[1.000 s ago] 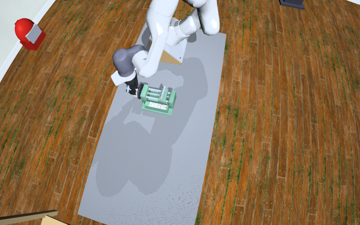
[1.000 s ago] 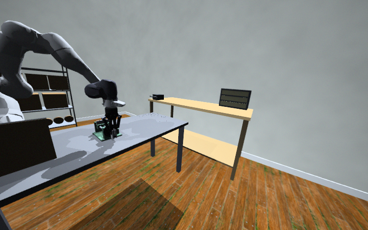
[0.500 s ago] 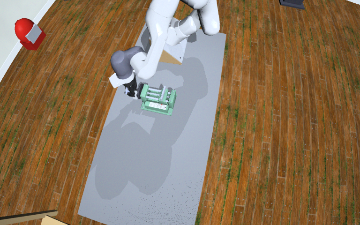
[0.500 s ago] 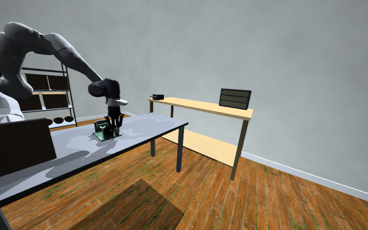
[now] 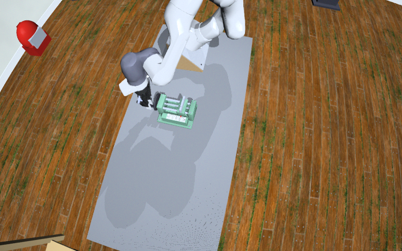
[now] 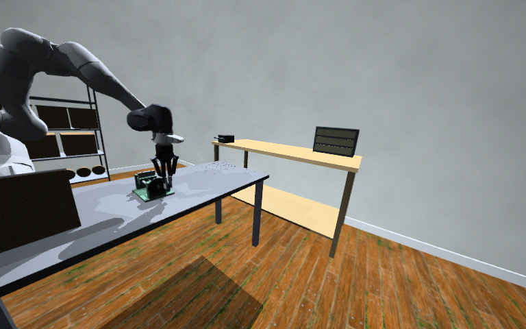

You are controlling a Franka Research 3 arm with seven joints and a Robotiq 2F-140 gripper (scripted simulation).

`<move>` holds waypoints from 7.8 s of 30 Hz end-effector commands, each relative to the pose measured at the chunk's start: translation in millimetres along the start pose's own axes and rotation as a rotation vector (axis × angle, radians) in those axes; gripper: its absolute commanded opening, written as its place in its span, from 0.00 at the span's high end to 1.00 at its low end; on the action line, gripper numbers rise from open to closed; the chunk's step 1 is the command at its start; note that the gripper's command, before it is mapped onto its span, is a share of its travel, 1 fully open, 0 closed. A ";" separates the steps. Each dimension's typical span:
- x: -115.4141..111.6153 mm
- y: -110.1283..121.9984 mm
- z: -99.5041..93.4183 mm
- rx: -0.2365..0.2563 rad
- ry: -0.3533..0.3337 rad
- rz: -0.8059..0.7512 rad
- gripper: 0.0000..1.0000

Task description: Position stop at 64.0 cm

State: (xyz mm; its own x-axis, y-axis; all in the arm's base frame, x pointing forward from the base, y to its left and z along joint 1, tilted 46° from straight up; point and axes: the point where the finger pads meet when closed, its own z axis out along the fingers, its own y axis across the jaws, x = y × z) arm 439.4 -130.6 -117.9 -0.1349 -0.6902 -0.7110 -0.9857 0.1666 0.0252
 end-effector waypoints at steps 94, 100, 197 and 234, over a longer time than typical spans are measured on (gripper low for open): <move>1.1 1.1 22.3 -0.002 -0.003 0.003 0.96; 1.1 0.5 -0.5 -0.002 -0.003 0.003 0.96; 1.1 0.9 -1.8 -0.002 -0.003 0.003 0.96; 1.0 59.9 -14.1 -0.002 -0.003 0.003 0.96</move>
State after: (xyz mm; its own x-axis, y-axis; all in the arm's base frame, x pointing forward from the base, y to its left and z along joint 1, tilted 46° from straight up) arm 384.6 -136.1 -102.2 -0.1465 -0.6848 -0.7138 -0.9841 0.1742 0.0347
